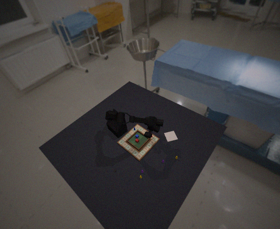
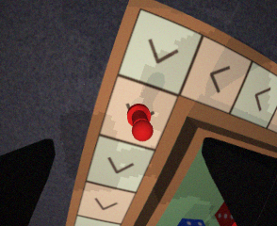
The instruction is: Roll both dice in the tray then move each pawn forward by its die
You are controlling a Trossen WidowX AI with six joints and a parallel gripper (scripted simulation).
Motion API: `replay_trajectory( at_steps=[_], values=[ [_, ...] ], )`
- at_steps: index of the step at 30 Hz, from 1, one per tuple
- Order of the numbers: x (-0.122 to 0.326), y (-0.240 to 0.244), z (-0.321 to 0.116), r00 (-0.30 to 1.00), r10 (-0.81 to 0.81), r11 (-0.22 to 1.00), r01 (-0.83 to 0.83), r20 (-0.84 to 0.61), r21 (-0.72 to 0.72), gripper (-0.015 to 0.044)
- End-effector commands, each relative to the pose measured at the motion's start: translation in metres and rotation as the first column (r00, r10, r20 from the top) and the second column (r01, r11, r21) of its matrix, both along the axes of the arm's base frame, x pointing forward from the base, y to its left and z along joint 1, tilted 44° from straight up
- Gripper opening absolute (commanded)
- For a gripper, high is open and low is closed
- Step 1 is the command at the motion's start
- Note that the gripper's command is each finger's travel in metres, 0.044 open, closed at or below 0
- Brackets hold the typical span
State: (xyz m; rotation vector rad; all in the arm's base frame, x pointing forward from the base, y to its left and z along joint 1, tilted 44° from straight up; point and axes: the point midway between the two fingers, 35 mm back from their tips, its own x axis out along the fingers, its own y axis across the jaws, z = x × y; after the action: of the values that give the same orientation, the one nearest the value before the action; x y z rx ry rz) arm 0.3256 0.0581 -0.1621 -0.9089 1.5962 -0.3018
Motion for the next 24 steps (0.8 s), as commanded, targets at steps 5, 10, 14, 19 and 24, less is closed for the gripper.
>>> replay_trajectory(
  at_steps=[5, 10, 14, 19, 24],
  values=[
    [0.004, 0.015, 0.021, 1.000, 0.000, 1.000, 0.000, 0.027, 0.007, 0.0414],
    [-0.040, 0.014, 0.029, 0.993, 0.099, 0.995, -0.099, -0.069, 0.011, 0.0282],
    [-0.083, 0.006, 0.038, 0.969, 0.189, 0.982, -0.188, -0.157, 0.020, 0.0200],
    [-0.134, -0.012, 0.051, 0.918, 0.296, 0.954, -0.296, -0.265, 0.039, 0.0200],
    [-0.167, -0.029, 0.060, 0.870, 0.362, 0.929, -0.365, -0.335, 0.057, 0.0200]
  ],
)
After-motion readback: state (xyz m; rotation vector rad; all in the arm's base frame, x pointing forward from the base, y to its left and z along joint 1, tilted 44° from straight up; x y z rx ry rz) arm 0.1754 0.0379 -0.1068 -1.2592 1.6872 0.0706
